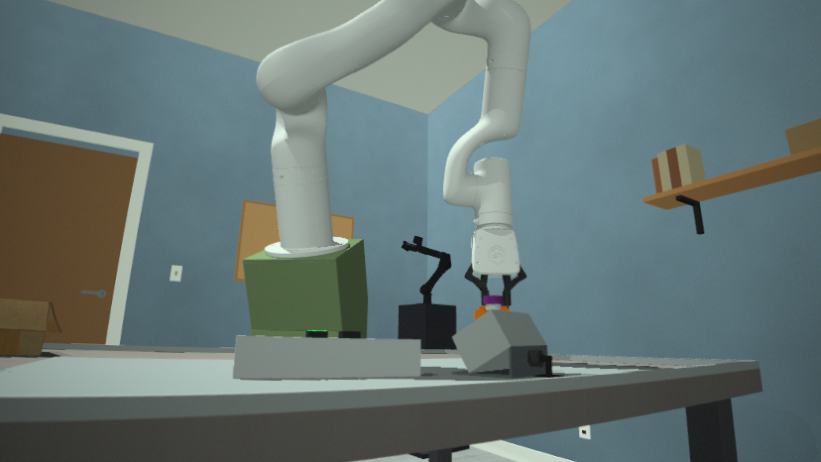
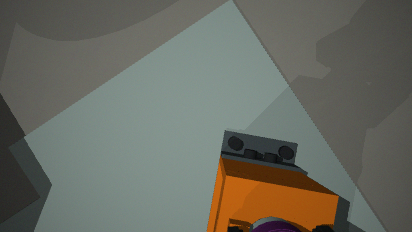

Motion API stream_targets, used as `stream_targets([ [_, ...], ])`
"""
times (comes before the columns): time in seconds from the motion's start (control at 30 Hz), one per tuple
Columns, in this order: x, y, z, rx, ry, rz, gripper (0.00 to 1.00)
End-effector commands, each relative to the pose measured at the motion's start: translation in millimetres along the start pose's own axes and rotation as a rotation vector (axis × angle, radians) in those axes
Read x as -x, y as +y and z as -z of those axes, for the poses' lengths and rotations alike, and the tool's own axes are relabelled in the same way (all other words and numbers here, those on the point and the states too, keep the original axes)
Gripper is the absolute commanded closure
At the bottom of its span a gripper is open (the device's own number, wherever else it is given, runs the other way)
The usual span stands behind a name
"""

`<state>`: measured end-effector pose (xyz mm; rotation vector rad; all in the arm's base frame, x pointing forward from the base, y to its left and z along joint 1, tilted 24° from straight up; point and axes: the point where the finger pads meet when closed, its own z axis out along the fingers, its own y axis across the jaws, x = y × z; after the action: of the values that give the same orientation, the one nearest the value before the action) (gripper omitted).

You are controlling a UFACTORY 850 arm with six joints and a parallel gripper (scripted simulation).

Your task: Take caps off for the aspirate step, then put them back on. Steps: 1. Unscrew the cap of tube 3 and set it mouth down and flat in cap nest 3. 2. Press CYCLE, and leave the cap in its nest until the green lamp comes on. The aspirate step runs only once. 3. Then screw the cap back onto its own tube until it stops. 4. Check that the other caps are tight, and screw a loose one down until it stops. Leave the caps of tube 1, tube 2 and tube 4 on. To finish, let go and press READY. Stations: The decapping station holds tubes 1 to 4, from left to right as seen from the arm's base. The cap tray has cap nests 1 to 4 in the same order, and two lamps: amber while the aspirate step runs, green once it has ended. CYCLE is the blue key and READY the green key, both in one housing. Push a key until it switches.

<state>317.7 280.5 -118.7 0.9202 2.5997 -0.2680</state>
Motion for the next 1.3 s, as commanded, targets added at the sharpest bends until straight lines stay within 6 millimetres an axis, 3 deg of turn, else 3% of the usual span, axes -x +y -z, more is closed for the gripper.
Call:
stream_targets([
  [0.0,-0.1,0.6,0.4,0.004,0.000,-0.110,1.00],
  [0.6,-0.1,0.7,0.5,0.004,0.001,-0.430,1.00],
  [0.77,-0.1,0.6,0.4,0.004,0.001,-0.438,1.00],
  [0.8,-0.1,0.6,0.4,0.004,0.001,-0.438,0.54],
  [1.27,-0.1,0.5,6.4,0.004,0.001,-0.438,0.54],
])
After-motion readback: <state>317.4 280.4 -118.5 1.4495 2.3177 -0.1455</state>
